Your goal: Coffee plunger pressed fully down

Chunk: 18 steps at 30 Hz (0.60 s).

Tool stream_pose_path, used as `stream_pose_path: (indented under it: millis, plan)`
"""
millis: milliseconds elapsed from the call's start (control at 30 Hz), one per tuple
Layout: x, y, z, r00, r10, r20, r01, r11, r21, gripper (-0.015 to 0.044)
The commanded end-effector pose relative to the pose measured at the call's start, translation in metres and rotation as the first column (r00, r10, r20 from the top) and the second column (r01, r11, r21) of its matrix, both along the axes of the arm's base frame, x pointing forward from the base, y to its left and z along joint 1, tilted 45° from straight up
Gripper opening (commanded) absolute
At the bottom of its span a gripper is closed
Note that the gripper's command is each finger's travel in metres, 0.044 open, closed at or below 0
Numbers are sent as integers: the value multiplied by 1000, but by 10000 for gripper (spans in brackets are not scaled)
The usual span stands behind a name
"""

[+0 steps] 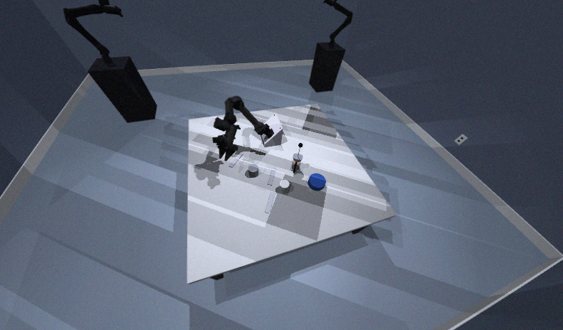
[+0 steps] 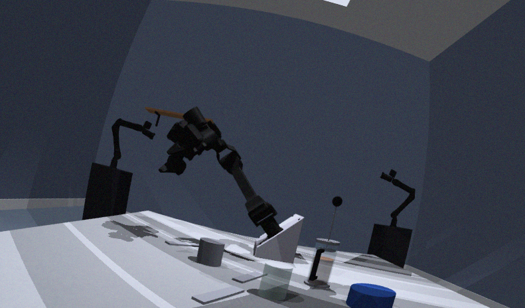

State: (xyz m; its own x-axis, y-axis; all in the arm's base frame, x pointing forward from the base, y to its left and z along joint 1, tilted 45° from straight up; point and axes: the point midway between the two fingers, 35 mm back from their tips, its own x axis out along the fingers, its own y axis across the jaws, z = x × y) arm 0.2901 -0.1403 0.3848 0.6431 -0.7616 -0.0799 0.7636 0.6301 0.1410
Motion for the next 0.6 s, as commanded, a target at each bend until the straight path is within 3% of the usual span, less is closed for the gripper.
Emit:
stream_pose_path:
  millis: [0,267,567]
  plan:
    - [37,48,-38,980,155,-124,-154,988,20,440]
    - [72,161,-116,821,391,-415,-422,907,19,440]
    - [41,296,-205,494,491,-718,-713,701,-12,440]
